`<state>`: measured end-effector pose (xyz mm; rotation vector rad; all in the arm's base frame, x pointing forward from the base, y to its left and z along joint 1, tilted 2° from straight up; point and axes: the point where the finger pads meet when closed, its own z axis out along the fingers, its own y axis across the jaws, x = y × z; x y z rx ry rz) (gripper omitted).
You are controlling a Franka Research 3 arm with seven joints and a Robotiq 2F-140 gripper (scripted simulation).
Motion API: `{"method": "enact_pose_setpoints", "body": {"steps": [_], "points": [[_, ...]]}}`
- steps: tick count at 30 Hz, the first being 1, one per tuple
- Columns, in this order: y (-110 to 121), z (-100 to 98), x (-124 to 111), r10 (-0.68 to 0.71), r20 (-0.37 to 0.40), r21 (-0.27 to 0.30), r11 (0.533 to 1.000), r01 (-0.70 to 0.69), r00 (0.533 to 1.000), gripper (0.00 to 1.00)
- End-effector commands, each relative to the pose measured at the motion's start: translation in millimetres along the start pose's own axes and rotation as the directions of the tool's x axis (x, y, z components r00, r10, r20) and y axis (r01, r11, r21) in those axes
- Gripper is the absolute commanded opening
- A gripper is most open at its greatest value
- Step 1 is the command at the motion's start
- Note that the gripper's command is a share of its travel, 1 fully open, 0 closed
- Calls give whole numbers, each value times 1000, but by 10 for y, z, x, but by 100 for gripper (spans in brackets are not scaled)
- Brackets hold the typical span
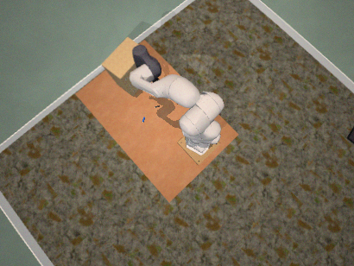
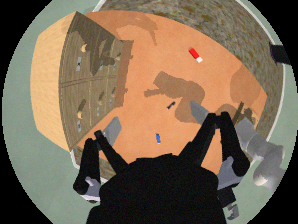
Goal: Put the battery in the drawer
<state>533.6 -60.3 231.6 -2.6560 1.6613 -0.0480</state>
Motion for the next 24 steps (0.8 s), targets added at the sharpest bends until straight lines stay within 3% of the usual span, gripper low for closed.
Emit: {"method": "enact_pose_setpoints", "body": {"steps": [1,2,3,10,11,18,19,24], "points": [[-9,-3,-1,146,-5,-19,989,-146,989,100],[-9,-3,-1,146,-5,-19,989,-146,989,100],[12,-4,49,290,-8,-18,957,-291,957,100],[12,-4,49,290,-8,-18,957,-291,957,100],[34,-4,100,430,-10,-16,903,-430,903,100],[34,-4,100,430,-10,-16,903,-430,903,100],[56,-3,151,560,-13,-15,828,-560,828,100],[56,-3,151,560,-13,-15,828,-560,828,100]]}}
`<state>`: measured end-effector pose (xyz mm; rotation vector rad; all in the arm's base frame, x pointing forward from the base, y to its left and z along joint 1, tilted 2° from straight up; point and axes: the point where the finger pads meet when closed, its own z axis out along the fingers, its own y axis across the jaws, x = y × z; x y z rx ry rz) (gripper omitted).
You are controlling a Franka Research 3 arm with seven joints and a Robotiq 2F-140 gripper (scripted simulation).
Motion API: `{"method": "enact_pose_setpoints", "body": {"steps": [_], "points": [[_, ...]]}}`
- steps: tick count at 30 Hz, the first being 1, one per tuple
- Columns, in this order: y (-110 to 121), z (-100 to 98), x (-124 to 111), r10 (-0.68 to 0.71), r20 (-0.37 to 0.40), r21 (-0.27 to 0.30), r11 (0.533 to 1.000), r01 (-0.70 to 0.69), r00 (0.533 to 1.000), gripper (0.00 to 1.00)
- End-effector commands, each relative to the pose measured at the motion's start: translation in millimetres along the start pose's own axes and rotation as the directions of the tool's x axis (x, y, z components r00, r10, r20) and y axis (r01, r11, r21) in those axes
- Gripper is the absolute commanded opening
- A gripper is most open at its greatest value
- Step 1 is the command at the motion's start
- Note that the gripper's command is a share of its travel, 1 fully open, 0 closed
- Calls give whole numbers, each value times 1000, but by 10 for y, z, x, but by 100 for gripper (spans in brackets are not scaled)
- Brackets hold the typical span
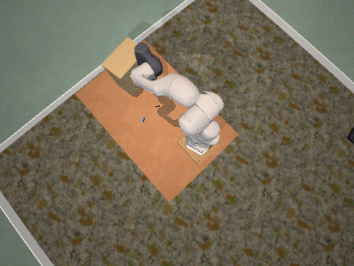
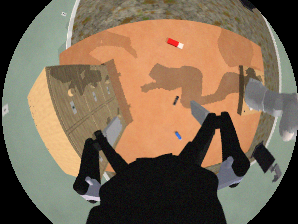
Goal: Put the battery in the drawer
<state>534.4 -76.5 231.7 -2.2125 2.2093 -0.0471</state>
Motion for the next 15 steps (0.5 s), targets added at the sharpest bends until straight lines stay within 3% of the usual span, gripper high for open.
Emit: {"method": "enact_pose_setpoints", "body": {"steps": [1,2,3,10,11,15], "points": [[-8,-5,-1,143,-11,-17,990,-143,990,100],[-8,-5,-1,143,-11,-17,990,-143,990,100],[-9,-3,54,288,-14,-15,957,-288,958,100],[-9,-3,54,288,-14,-15,957,-288,958,100],[-9,0,110,425,-17,-14,905,-425,905,100],[-9,0,110,425,-17,-14,905,-425,905,100]]}}
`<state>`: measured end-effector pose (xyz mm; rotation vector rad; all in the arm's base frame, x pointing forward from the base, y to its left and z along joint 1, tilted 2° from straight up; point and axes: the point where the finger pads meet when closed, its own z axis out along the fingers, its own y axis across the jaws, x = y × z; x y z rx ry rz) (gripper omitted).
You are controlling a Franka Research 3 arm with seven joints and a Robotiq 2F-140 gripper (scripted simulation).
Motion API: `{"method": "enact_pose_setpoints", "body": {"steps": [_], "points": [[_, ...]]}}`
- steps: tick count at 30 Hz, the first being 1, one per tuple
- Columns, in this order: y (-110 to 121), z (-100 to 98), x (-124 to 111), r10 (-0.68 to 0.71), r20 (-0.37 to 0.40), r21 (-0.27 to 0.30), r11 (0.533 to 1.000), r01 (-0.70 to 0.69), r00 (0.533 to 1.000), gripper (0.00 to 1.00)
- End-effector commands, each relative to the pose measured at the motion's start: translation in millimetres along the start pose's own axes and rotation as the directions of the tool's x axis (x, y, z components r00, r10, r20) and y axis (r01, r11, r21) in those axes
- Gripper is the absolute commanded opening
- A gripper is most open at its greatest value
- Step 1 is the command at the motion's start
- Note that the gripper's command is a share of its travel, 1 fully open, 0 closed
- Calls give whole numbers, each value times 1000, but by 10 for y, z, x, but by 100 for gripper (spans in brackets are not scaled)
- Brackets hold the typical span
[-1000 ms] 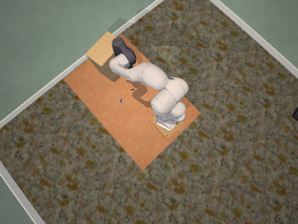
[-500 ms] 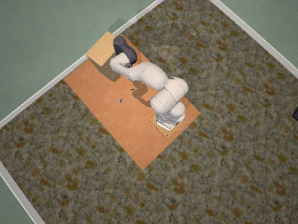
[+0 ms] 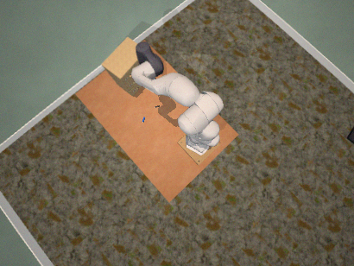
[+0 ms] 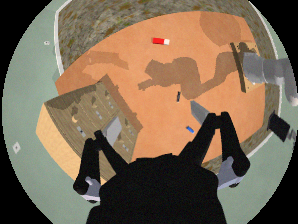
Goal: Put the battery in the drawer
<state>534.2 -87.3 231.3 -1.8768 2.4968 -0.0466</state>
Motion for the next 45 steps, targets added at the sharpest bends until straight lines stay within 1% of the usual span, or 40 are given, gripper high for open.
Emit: {"method": "enact_pose_setpoints", "body": {"steps": [1,3,4,10,11,17,18,22,23,27,28,32,33,35,36,37,38,39,40,41,42,44,45], "points": [[-10,-4,-1,155,-15,-15,988,-156,988,100],[-10,-4,-1,155,-15,-15,988,-156,988,100],[-25,-1,52,295,-18,-13,955,-295,955,100],[-25,-1,52,295,-18,-13,955,-295,955,100],[-37,3,98,411,-21,-11,912,-411,911,100],[-37,3,98,411,-21,-11,912,-411,911,100],[-47,7,137,505,-23,-9,863,-505,863,100],[-47,7,137,505,-23,-9,863,-505,863,100],[-56,10,176,590,-25,-6,807,-590,807,100],[-56,10,176,590,-25,-6,807,-590,807,100],[-66,15,217,675,-28,-3,737,-676,737,100],[-66,15,217,675,-28,-3,737,-676,737,100],[-75,18,256,746,-29,1,666,-746,666,100],[-75,18,256,746,-29,1,666,-746,666,100],[-82,22,289,800,-30,4,599,-801,599,100],[-82,22,289,800,-30,4,599,-801,599,100],[-88,25,318,843,-31,7,538,-843,537,100],[-88,25,318,843,-31,7,538,-843,537,100],[-93,28,342,875,-32,10,483,-875,483,100],[-97,30,362,891,-31,12,453,-891,452,100],[-97,30,362,899,-32,12,437,-899,437,100],[-97,30,362,899,-32,12,437,-899,437,100],[-100,32,379,917,-32,14,399,-917,399,100]]}}
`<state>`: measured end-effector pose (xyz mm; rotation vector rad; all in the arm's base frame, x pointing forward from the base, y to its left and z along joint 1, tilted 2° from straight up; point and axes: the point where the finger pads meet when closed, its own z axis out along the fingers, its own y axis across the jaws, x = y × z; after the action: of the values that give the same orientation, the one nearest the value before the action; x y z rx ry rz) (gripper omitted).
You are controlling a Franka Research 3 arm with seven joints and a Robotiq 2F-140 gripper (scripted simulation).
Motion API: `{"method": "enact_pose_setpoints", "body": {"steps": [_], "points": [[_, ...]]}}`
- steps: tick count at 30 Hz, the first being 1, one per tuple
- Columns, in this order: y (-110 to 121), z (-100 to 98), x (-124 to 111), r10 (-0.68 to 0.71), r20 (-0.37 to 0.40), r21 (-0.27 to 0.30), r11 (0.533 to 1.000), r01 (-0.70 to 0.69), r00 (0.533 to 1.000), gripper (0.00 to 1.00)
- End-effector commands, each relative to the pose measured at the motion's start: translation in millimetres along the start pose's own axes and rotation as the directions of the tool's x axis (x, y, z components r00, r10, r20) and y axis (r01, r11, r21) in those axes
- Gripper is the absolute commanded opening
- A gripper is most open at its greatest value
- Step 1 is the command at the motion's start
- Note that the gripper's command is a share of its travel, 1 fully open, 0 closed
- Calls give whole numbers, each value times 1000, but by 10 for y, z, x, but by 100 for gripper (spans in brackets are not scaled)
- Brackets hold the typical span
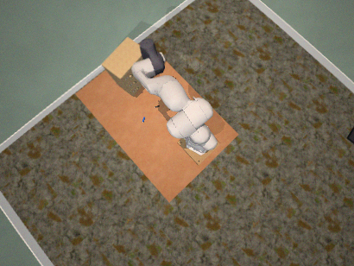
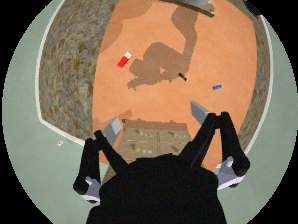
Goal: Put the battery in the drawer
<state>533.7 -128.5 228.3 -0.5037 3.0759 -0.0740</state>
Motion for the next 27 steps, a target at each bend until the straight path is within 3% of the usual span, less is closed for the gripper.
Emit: {"method": "enact_pose_setpoints", "body": {"steps": [1,17,27], "points": [[9,-2,1,225,-28,-14,974,-226,974,100],[-10,7,2,272,-20,-12,962,-272,962,100],[-22,57,-45,273,47,-12,962,-272,961,100]]}}
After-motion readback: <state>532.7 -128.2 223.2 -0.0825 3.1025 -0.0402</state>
